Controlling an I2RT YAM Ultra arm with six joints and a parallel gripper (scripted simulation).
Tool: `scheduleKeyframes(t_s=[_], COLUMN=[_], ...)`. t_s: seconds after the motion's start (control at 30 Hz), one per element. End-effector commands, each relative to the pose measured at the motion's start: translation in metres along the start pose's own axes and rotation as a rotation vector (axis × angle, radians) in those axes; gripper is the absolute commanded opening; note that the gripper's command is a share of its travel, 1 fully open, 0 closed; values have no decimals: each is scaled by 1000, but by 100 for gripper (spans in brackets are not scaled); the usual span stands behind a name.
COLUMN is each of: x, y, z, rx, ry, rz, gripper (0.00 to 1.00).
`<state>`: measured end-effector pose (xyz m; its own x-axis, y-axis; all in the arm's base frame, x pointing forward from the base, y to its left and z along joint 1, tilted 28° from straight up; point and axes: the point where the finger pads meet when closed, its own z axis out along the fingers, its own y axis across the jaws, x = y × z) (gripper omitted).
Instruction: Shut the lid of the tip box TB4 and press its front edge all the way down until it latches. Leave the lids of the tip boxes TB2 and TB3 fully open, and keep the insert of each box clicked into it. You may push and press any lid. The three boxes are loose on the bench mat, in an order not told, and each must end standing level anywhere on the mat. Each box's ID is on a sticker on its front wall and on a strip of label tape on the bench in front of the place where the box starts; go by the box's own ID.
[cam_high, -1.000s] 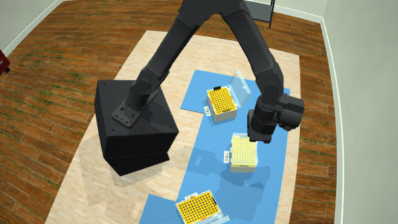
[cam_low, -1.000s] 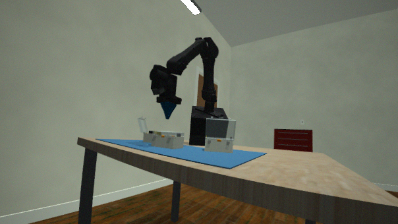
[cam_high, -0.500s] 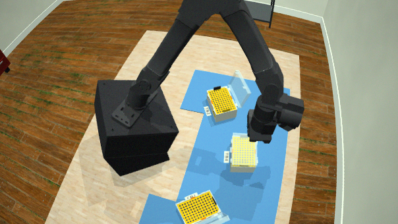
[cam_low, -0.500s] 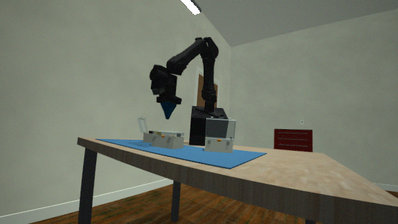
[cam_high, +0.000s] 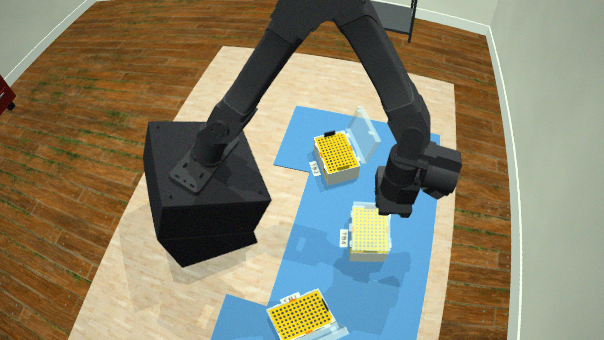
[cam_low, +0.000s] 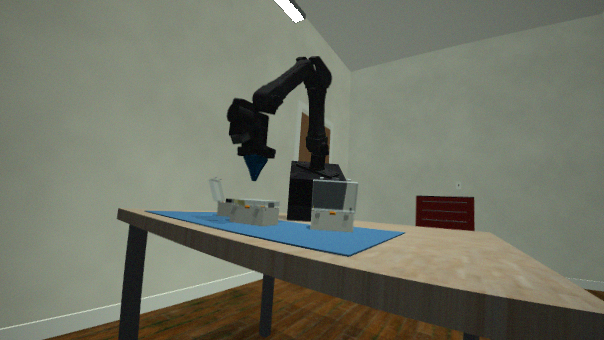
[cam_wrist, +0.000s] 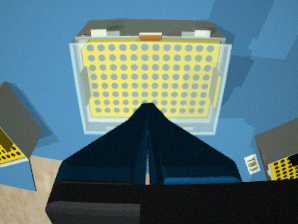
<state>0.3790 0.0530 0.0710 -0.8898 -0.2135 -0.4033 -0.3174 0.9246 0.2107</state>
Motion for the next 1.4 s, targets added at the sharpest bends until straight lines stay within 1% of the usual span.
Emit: scheduleKeyframes(t_s=[0.0,0.37,0.4,0.47,0.53,1.03,1.1,1.37], x=[-18,-18,-14,-14,-14,-12,-12,-11], y=[-5,-5,-4,-4,-4,-3,-3,-3], z=[-16,-16,-19,-23,-23,-53,-53,-69], rx=[17,17,11,11,11,12,12,13], ry=[-69,-69,-51,-51,-51,-51,-51,-50], rz=[-11,-11,-7,-7,-7,-7,-7,-8], gripper=[0,0,0,0,0,0,0,0])
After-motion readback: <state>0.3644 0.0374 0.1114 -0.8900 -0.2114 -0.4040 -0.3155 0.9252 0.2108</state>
